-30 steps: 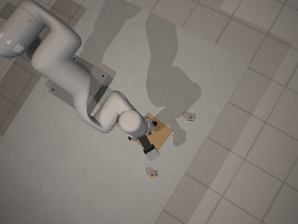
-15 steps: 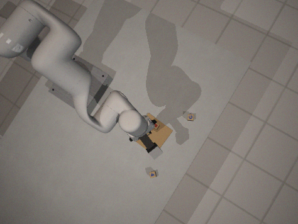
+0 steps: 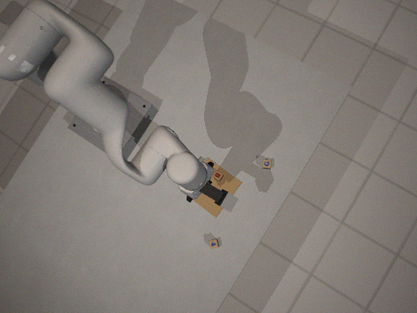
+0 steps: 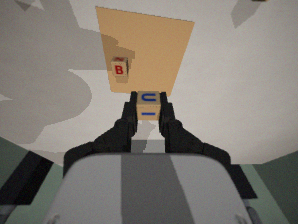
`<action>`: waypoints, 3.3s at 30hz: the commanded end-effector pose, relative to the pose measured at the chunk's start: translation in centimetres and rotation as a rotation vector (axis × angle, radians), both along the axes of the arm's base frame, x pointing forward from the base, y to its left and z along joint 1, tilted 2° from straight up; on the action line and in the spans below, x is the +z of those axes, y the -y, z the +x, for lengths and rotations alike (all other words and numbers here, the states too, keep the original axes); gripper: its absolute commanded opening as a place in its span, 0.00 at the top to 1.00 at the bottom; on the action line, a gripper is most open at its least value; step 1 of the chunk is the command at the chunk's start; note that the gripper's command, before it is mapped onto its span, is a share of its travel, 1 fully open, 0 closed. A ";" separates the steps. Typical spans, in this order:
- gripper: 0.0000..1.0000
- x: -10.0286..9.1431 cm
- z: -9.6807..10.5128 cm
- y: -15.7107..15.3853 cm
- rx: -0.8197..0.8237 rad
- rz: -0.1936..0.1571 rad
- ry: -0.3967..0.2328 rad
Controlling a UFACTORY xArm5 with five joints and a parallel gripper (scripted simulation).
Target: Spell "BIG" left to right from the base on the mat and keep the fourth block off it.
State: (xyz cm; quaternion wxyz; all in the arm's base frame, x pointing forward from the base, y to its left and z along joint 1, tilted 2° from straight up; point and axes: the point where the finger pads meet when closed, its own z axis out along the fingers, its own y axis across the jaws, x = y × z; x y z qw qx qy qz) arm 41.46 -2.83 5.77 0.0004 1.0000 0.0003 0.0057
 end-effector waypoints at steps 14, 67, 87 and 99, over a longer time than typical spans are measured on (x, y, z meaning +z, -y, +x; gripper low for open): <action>0.79 0.1 0.1 -0.2 0.460 -0.006 0.004; 0.79 0.2 0.0 -0.9 1.520 -0.022 0.003; 0.79 -2.3 0.1 -0.9 1.521 -0.020 0.002; 0.79 -7.1 0.1 -0.9 1.521 -0.020 0.002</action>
